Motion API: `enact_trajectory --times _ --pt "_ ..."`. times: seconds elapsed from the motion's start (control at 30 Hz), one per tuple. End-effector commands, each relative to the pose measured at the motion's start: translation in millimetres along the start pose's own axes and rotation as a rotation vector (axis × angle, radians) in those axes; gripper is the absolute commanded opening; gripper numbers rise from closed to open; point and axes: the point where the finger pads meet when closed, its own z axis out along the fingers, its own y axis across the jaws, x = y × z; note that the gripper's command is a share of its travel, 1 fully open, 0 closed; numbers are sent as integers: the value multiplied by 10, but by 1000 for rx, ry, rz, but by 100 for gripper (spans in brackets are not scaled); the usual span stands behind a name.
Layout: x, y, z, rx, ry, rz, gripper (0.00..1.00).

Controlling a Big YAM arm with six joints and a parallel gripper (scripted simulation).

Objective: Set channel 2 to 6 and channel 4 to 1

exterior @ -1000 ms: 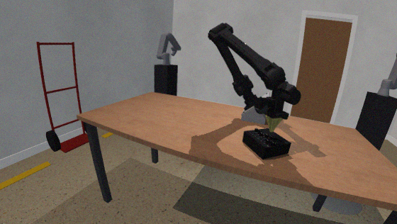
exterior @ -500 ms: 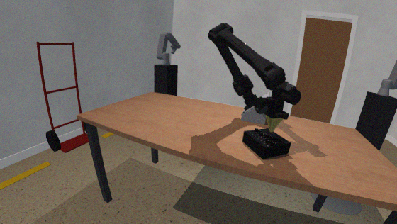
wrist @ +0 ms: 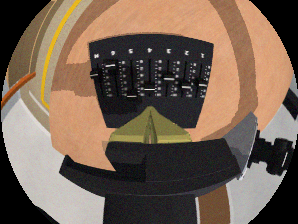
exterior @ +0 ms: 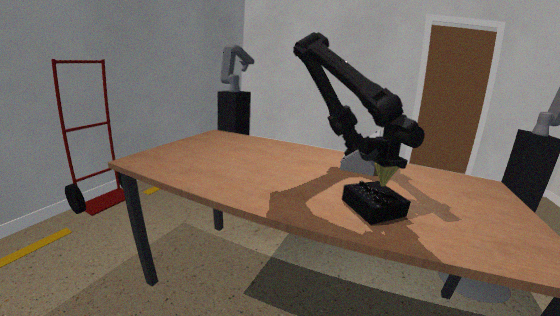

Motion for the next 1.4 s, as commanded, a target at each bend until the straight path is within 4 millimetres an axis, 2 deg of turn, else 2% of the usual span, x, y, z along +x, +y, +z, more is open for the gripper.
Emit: enact_trajectory --times 0.0,1.37 --pt "23 117 -16 -14 -2 15 0" --pt "12 190 -68 -27 -6 18 0"
